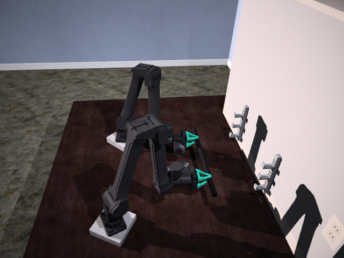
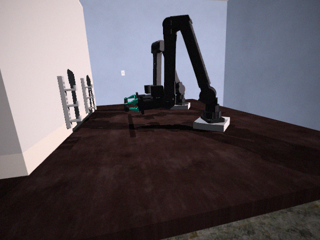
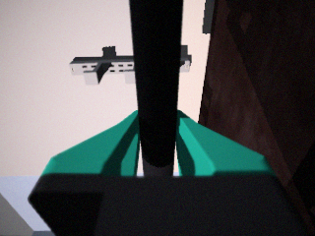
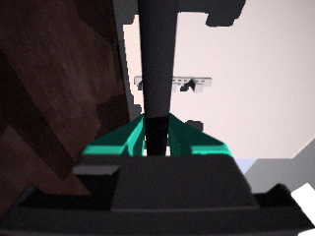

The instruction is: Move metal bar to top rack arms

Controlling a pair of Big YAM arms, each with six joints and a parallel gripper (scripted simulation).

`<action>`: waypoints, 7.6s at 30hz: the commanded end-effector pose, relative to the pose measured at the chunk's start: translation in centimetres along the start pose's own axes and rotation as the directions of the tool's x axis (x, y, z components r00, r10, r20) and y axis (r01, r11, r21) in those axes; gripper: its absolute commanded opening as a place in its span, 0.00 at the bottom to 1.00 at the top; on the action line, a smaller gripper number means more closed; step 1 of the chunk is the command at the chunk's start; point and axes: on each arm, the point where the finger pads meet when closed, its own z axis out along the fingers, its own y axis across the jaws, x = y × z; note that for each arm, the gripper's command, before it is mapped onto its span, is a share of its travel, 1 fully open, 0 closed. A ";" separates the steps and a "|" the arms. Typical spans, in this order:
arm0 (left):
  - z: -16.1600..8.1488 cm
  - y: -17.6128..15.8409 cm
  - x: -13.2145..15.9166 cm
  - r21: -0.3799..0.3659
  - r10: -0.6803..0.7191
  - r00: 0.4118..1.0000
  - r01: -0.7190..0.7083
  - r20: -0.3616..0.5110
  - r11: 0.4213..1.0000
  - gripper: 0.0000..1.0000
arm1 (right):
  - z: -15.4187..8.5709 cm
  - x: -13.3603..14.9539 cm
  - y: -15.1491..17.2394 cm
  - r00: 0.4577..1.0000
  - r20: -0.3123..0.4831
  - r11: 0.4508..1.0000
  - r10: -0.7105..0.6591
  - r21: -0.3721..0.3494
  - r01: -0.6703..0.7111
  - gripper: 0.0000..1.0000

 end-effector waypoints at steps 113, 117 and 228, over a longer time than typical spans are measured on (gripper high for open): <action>0.7 4.3 1.1 -0.052 -0.022 1.000 0.021 -0.019 0.998 0.00 | 0.5 -0.2 -3.8 1.000 -0.010 0.999 0.014 0.036 -0.014 0.00; 0.7 5.0 1.1 -0.052 -0.022 1.000 0.021 -0.019 0.998 0.00 | 0.5 -0.2 -4.5 1.000 -0.010 0.999 0.014 0.036 -0.014 0.00; 1.3 20.5 0.5 -0.052 -0.022 1.000 0.021 -0.019 0.998 0.00 | 1.6 0.6 -20.0 1.000 -0.010 0.999 0.014 0.036 -0.014 0.00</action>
